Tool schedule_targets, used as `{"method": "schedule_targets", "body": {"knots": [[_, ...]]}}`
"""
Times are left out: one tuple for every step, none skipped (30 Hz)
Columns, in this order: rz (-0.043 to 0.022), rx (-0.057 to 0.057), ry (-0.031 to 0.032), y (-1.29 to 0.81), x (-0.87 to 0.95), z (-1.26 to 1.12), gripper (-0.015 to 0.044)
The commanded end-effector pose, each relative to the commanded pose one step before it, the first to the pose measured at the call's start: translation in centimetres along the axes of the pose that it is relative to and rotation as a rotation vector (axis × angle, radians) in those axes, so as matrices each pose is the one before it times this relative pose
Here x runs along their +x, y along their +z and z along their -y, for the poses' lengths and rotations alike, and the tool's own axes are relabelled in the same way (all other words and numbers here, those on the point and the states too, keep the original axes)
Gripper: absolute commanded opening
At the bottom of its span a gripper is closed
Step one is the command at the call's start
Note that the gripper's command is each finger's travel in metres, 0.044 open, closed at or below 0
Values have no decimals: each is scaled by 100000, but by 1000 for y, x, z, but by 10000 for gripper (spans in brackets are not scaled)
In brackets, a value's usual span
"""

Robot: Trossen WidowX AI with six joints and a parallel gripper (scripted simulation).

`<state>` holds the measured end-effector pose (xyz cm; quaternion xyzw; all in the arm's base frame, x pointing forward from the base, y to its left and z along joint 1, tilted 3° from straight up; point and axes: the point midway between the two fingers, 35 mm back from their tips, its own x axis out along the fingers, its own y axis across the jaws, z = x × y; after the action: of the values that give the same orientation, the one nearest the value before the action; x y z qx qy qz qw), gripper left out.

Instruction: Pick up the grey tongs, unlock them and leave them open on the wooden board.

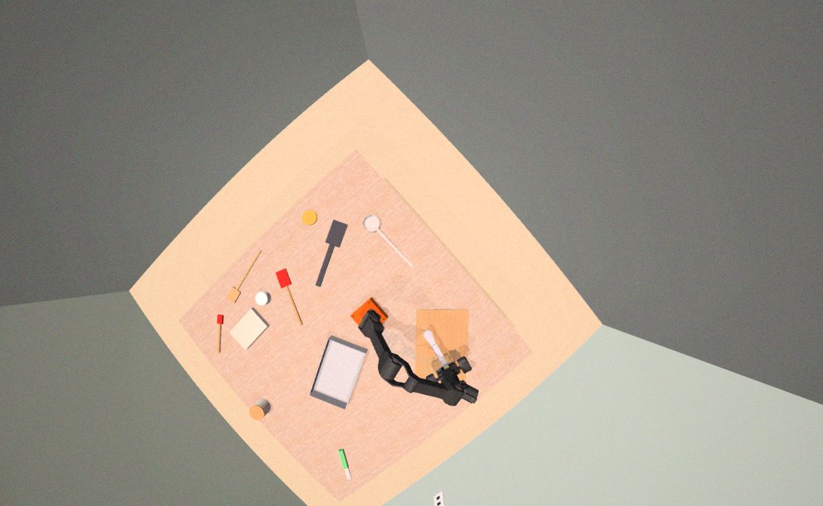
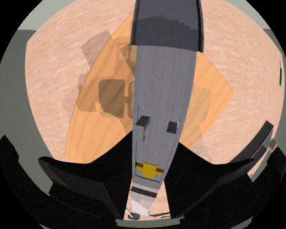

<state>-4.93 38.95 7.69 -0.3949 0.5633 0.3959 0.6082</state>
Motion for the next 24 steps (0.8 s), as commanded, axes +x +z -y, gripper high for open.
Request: {"method": "schedule_targets", "body": {"knots": [[-464, 214, 208, -87, 701, -16, -150], [2, -3, -6, 6, 165, -3, -150], [2, -3, -6, 5, 165, -3, -150], [2, -3, -6, 4, 165, -3, -150], [2, -3, -6, 3, 165, -2, -150], [2, -3, -6, 3, 165, -2, -150], [2, -3, -6, 2, 165, -1, -150], [2, -3, -6, 1, 165, -1, -150], [1, -3, -6, 0, 164, 0, -150], [1, -3, -6, 0, 164, 0, -150], [1, -3, -6, -1, 164, 1, -150], [1, -3, -6, -2, 164, 1, -150], [1, -3, -6, -3, 164, 1, -150], [1, -3, -6, -3, 164, 2, -150], [1, -3, -6, -4, 164, 2, -150], [1, -3, -7, -5, 164, 3, -150], [1, -3, -7, -6, 163, 3, -150], [1, -3, -7, -6, 163, 4, -150], [1, -3, -7, -7, 163, 4, -150], [1, -3, -7, -8, 163, 5, -150], [0, -3, -7, -9, 163, 5, -150], [0, -3, -7, -9, 163, 5, -150], [0, -3, -7, -10, 162, 6, -150], [0, -3, -7, -11, 162, 6, -150]]}}
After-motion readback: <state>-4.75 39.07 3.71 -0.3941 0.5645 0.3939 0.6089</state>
